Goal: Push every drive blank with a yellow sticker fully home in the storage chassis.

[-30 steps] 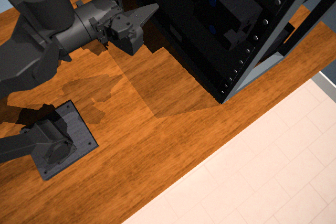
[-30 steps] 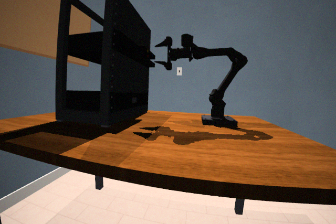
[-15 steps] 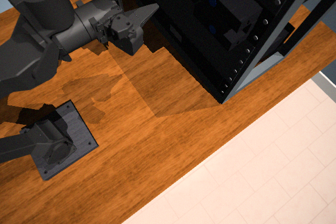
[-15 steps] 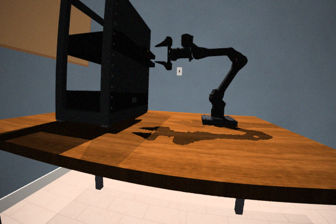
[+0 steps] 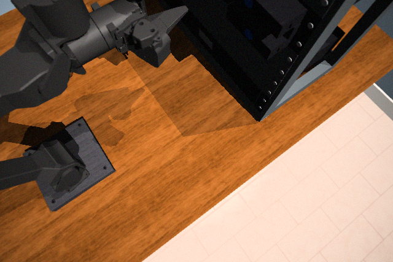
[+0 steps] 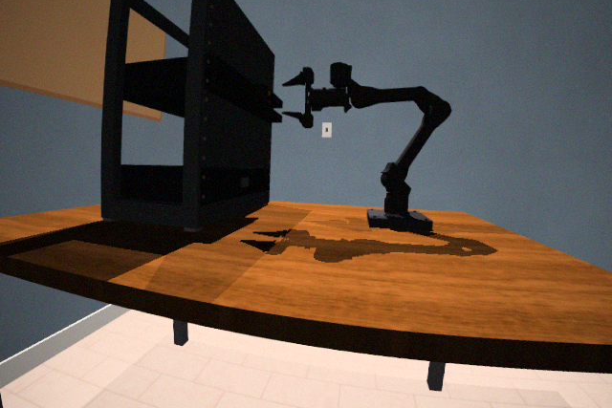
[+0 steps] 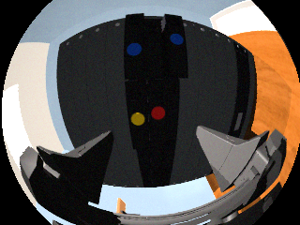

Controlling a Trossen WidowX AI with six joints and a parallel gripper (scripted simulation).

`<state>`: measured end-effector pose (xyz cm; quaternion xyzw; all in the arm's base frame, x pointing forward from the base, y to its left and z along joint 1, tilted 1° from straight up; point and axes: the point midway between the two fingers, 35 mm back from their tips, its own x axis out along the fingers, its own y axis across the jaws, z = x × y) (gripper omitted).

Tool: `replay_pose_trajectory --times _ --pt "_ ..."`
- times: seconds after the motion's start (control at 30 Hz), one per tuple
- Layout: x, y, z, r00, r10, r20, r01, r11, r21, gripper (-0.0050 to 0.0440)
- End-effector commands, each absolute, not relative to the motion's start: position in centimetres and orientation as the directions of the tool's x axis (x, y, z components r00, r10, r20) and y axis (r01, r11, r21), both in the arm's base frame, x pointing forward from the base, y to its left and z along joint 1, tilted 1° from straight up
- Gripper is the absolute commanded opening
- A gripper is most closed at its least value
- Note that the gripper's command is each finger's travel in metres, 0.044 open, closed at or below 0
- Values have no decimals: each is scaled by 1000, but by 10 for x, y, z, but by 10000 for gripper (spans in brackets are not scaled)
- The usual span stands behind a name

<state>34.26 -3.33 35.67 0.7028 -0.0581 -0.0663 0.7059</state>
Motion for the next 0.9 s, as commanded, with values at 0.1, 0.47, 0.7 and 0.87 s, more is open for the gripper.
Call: replay_pose_trajectory --times 0.1,0.47,0.7,0.87 --pt "339 -47 363 984 -178 9 -9 3 1000 440" --pt "333 -92 359 984 -178 9 -9 3 1000 440" --pt "331 -108 358 984 -178 9 -9 3 1000 440" --pt "330 -116 357 984 -178 9 -9 3 1000 440"
